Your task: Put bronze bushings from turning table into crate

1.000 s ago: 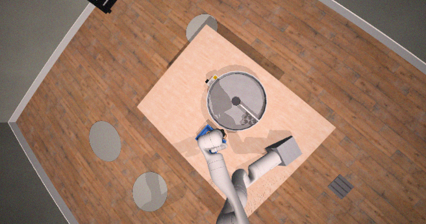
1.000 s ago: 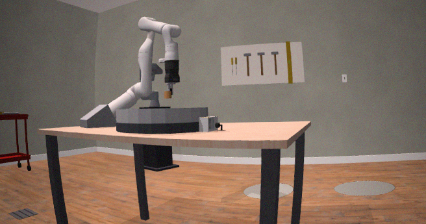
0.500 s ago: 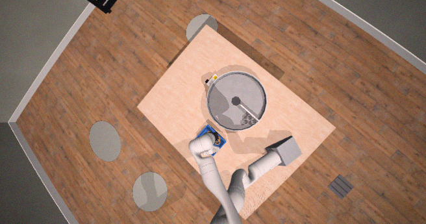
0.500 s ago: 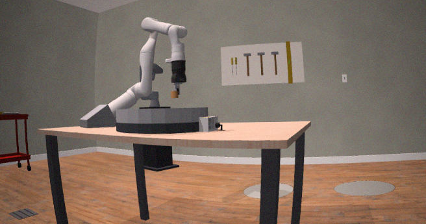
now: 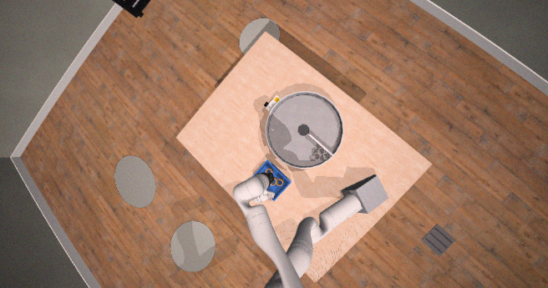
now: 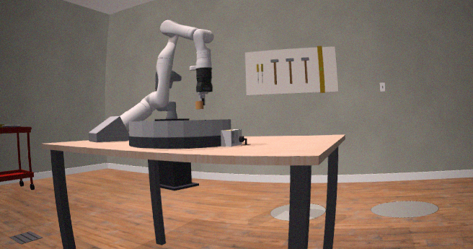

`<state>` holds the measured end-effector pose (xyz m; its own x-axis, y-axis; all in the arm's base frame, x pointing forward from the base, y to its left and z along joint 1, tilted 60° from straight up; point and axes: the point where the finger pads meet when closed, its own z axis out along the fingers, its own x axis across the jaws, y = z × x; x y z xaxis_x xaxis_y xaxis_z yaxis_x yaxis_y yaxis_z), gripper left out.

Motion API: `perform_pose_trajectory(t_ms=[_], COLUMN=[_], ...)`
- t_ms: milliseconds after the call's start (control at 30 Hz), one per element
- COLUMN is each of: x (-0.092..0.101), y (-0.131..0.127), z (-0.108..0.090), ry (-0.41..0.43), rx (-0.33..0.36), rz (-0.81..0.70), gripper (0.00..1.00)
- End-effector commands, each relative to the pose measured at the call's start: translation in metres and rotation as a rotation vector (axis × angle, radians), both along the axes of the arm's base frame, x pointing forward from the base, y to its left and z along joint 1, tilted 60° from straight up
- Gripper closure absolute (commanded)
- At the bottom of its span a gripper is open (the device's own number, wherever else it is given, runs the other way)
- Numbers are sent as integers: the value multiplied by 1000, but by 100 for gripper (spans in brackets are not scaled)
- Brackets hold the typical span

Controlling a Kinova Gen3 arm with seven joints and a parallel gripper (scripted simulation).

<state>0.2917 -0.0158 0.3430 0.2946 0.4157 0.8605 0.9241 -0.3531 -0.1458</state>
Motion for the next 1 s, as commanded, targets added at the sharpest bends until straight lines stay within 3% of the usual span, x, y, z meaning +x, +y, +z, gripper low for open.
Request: perform_pose_trajectory(t_ms=[0, 33, 433, 600, 967], x=[7, 9, 9, 14, 14], y=[12, 18, 18, 37, 37], z=[22, 33, 33, 21, 21], ry=[-7, -7, -7, -7, -7], rx=[-20, -20, -20, -20, -20], rz=[3, 3, 3, 3, 3], gripper=[100, 100, 100, 100, 100])
